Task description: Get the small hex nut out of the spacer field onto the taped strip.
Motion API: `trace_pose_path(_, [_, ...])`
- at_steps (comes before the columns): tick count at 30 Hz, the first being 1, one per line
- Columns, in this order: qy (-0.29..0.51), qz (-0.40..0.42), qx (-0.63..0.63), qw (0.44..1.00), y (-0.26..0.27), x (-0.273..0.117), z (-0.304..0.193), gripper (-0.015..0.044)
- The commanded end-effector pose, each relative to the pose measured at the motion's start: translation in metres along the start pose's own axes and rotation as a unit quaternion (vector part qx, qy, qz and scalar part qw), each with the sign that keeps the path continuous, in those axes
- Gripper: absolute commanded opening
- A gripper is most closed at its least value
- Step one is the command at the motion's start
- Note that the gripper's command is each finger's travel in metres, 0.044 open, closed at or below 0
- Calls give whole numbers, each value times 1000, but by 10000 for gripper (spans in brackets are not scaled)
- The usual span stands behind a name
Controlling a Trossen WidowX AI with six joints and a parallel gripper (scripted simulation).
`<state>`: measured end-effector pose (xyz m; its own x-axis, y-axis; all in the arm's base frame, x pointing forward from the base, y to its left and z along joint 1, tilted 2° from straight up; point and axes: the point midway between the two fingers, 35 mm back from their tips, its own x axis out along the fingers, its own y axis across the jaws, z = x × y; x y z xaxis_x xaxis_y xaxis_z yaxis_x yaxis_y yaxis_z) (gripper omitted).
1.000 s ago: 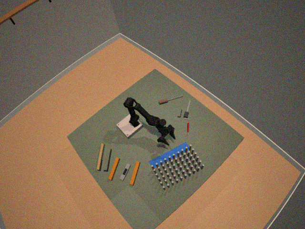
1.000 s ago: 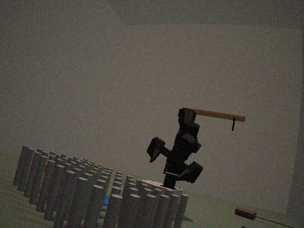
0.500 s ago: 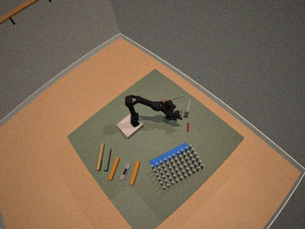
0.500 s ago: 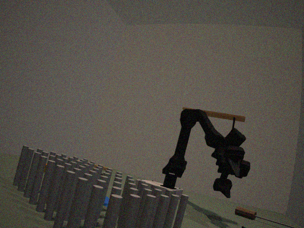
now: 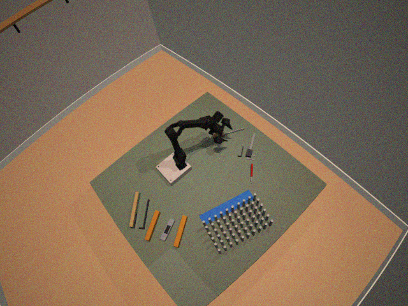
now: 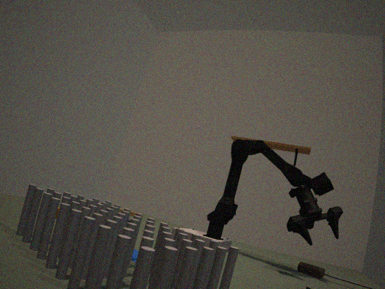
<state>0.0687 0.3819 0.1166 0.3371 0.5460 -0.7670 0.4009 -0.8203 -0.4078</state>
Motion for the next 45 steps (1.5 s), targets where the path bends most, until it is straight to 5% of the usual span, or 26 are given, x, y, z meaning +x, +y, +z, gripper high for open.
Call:
trace_pose_path(1, [-53,-30,-245,968,-31,-33,58,440])
trace_pose_path(6, [-77,-51,-389,916,-42,-55,94,440])
trace_pose_path(32, [-77,-50,-389,916,-14,-11,123,440])
trace_pose_path(38, [-77,-50,-389,916,-14,-11,123,282])
trace_pose_path(45, [-77,-50,-389,916,-14,-11,123,280])
